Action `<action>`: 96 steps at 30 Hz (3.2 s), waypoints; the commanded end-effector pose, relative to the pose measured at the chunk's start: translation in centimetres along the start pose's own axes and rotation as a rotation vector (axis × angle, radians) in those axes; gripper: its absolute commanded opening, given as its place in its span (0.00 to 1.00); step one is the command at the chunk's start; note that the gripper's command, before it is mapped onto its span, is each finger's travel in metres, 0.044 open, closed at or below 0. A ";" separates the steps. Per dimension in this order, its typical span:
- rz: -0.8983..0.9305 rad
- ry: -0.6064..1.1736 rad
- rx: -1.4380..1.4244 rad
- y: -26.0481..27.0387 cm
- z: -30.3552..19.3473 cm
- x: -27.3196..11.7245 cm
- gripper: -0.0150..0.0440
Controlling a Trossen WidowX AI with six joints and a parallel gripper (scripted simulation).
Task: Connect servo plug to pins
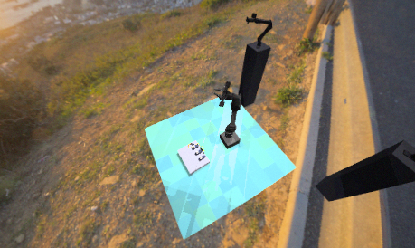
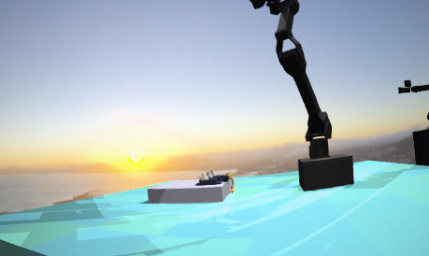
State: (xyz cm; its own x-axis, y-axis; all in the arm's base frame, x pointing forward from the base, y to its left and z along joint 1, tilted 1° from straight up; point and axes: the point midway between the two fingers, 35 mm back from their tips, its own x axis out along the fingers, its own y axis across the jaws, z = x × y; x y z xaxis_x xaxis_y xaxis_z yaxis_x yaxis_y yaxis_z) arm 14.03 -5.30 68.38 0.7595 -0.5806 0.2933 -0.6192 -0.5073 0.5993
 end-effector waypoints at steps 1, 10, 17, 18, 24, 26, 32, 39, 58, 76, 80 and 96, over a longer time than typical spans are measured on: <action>-0.012 0.050 0.114 0.5 0.1 -0.3 0.45; -0.052 0.143 0.350 1.2 0.3 -0.7 0.45; -0.090 0.206 0.541 1.8 0.7 -0.9 0.45; -0.096 0.214 0.568 1.8 0.8 -0.9 0.45; -0.134 0.257 0.730 2.2 1.3 -0.9 0.45; -0.147 0.269 0.784 2.3 1.5 -0.9 0.45; -0.189 0.301 0.946 2.5 2.2 -0.7 0.45; -0.240 0.328 1.136 2.6 3.1 -0.3 0.45; -0.381 0.344 1.637 1.8 6.0 1.4 0.45; -0.514 0.255 2.105 -1.1 9.0 3.6 0.45; -0.538 0.224 2.208 -2.0 9.6 4.1 0.45; -0.614 0.048 2.606 -6.5 12.0 5.7 0.45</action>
State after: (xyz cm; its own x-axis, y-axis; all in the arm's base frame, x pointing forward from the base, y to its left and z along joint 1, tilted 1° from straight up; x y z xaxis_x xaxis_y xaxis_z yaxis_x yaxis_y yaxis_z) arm 19.24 -12.95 58.25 0.8035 -0.2111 0.5566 0.5719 0.0146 -0.8202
